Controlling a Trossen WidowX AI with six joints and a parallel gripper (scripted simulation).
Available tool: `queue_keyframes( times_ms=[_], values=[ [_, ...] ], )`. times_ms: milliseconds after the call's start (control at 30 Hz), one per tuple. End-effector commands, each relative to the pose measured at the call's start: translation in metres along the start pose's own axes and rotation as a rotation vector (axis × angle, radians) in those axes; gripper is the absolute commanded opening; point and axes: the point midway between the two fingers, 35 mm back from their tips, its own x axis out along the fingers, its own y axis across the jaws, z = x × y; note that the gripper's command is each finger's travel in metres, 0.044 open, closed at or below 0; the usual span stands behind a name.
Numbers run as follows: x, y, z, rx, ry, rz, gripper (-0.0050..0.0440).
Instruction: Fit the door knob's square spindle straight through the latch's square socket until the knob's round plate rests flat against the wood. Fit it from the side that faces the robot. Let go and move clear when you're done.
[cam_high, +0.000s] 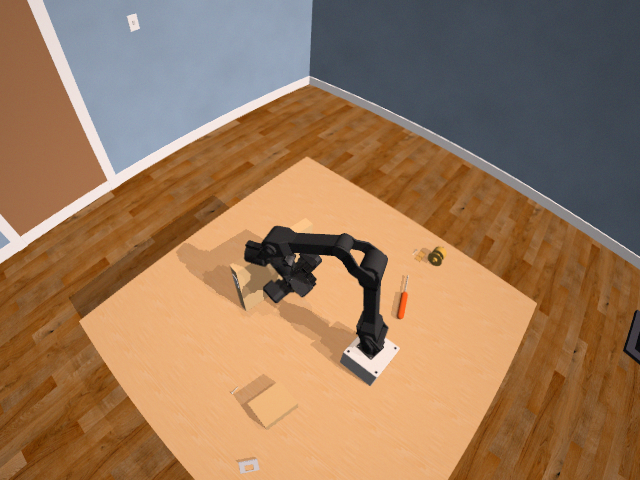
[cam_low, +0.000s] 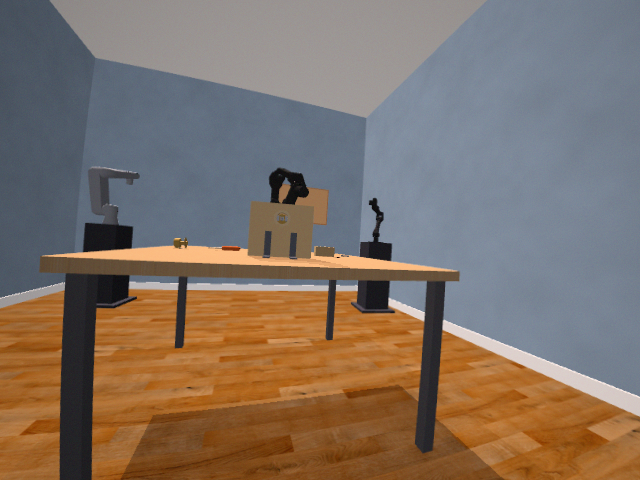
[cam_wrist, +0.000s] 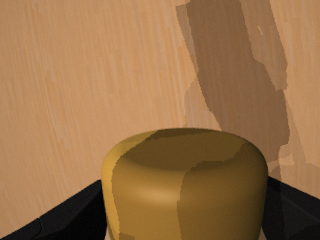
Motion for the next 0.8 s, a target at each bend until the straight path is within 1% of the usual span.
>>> queue_keyframes(
  times_ms=[0,467,767],
  values=[
    [-0.0039,0.0006,0.0007,0.006,0.02,-0.005,0.0],
    [-0.0038,0.0006,0.0023,0.006,0.02,-0.005,0.0],
    [-0.0036,0.0013,-0.002,0.006,0.016,-0.003,0.0]
  ],
)
